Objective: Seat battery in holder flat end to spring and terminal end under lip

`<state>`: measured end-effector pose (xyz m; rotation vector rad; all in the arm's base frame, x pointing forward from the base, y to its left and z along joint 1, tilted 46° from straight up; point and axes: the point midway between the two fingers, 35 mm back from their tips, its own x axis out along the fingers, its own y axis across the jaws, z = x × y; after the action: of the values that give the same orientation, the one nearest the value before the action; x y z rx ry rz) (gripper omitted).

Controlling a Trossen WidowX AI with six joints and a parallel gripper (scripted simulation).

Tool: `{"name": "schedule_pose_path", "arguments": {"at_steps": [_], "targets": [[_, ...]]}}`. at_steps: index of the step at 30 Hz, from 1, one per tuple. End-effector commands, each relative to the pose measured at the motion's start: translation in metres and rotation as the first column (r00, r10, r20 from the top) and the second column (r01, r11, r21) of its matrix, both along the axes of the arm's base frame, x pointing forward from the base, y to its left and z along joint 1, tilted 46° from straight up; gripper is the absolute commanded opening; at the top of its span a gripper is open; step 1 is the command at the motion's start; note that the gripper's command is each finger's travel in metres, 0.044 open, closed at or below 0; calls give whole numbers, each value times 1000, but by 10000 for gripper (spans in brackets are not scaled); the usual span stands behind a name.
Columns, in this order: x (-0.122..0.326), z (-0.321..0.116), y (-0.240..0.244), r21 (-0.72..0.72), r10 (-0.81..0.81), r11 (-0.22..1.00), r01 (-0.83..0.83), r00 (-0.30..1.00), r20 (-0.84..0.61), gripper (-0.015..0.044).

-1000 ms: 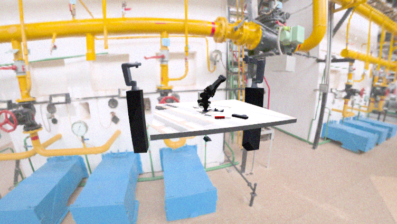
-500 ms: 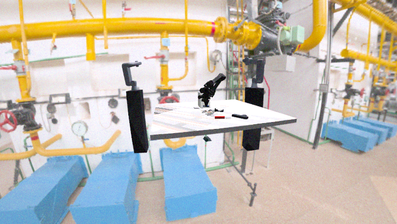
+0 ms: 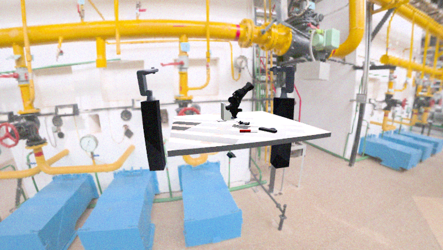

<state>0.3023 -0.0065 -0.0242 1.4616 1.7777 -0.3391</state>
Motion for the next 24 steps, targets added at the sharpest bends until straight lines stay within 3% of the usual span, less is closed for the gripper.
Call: {"name": "schedule_pose_path", "arguments": {"at_steps": [1,11,24], "targets": [[4,9,5,-5,126,992,-127,983,133,63],[9,32,21,-121,474,869,-480,736,483,63],[11,62,43,-434,693,551,-712,101,714,63]]}}
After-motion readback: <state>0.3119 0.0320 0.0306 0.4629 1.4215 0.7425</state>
